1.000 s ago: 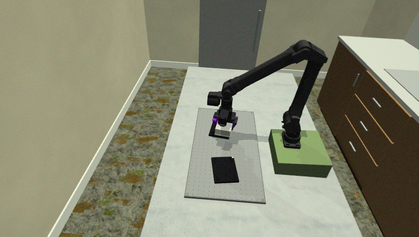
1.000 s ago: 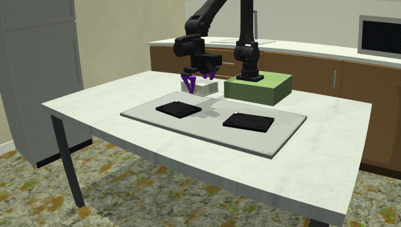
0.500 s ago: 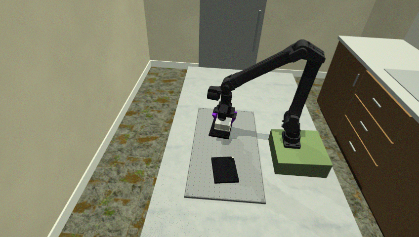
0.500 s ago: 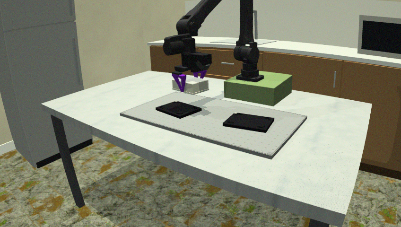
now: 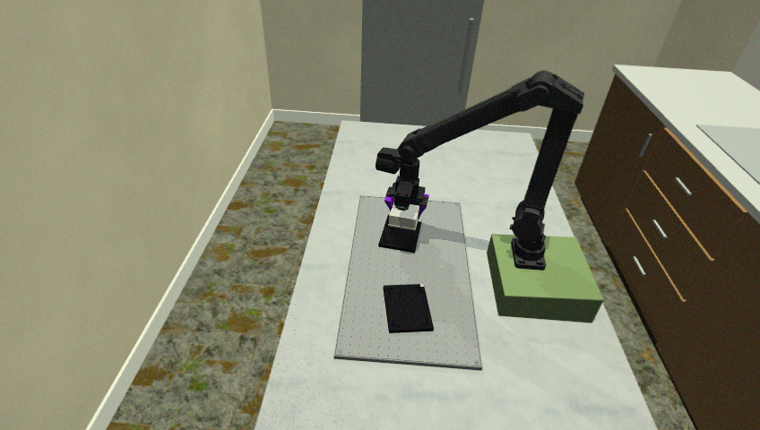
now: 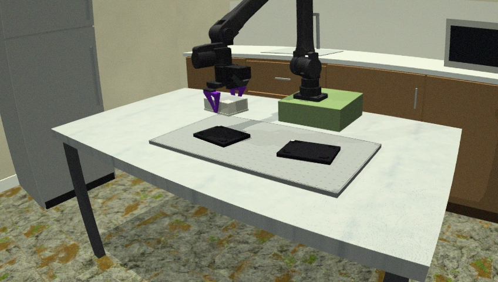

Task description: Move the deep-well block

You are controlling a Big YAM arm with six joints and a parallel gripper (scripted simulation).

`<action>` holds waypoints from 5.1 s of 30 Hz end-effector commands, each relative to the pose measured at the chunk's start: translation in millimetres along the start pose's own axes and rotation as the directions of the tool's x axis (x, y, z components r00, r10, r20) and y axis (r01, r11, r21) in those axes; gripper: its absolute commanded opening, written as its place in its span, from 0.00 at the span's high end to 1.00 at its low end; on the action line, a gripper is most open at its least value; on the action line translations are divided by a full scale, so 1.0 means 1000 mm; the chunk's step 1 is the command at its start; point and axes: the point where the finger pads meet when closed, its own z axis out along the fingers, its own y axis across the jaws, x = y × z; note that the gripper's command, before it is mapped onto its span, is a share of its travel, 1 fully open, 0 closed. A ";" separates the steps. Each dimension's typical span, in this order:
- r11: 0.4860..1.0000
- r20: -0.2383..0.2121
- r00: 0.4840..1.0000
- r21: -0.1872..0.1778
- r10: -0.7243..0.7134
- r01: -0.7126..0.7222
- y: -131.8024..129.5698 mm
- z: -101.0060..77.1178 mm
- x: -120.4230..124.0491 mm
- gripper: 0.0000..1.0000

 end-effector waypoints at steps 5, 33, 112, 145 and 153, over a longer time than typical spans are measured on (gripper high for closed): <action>0.999 -0.003 1.000 0.048 -0.022 0.022 -0.031 -0.018 0.022 1.00; 0.998 -0.004 0.999 0.050 -0.032 0.032 -0.040 -0.018 0.021 1.00; 0.998 -0.007 1.000 0.063 -0.025 0.026 -0.041 -0.023 0.020 1.00; 1.000 0.003 1.000 0.018 -0.022 0.022 -0.018 0.047 0.016 1.00; 1.000 0.002 1.000 0.022 -0.021 0.021 -0.019 0.060 0.016 1.00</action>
